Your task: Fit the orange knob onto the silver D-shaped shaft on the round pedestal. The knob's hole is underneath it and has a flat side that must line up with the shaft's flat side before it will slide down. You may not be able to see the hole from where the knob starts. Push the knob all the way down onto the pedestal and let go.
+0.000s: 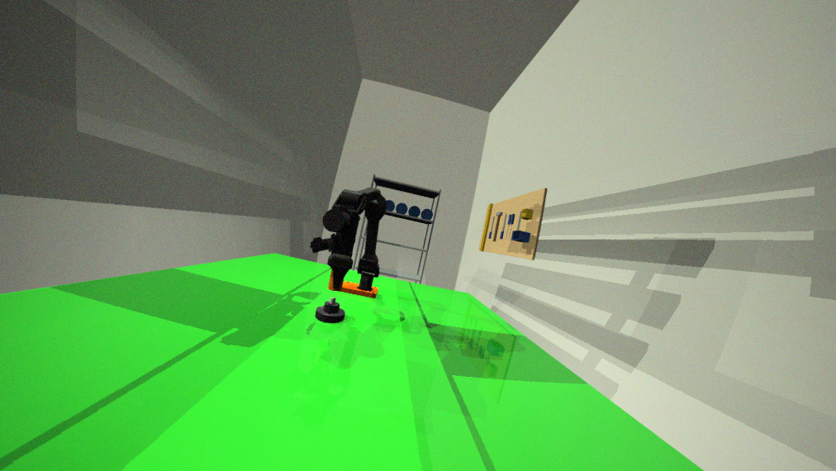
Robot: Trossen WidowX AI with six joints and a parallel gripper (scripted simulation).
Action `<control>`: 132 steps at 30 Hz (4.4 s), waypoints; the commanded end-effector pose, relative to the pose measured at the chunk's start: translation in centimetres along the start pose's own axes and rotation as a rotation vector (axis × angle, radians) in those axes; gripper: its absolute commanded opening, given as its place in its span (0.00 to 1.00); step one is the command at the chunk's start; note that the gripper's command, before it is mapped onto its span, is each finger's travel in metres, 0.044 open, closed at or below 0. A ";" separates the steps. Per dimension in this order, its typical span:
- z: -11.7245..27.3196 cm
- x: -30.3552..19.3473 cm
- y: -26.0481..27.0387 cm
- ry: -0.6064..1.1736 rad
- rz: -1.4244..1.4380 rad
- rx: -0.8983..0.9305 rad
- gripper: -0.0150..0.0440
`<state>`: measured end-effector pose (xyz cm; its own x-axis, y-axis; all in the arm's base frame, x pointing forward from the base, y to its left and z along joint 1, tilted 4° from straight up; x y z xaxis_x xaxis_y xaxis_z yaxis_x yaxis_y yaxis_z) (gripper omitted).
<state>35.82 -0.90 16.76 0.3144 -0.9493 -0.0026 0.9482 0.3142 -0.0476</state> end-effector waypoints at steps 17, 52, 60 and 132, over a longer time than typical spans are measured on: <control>0.0 -0.1 0.2 -0.004 0.501 0.001 0.25; 0.0 -0.1 0.2 -0.004 1.368 -0.001 0.25; 0.0 0.0 0.2 -0.005 1.568 -0.001 0.25; -2.4 -0.1 0.0 -0.003 2.753 -0.004 0.25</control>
<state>35.74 -0.80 14.49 0.0706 0.9974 -0.0155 -0.9967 0.0712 0.0393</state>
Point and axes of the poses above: the point midway between the two fingers, 35 mm back from their tips, its own z axis back along the fingers, its own y axis across the jaws, x = y × z, the point moved 7 cm from there along z, back along the fingers, and after that the axes turned 2 degrees about -z, right-handed, at the moved point
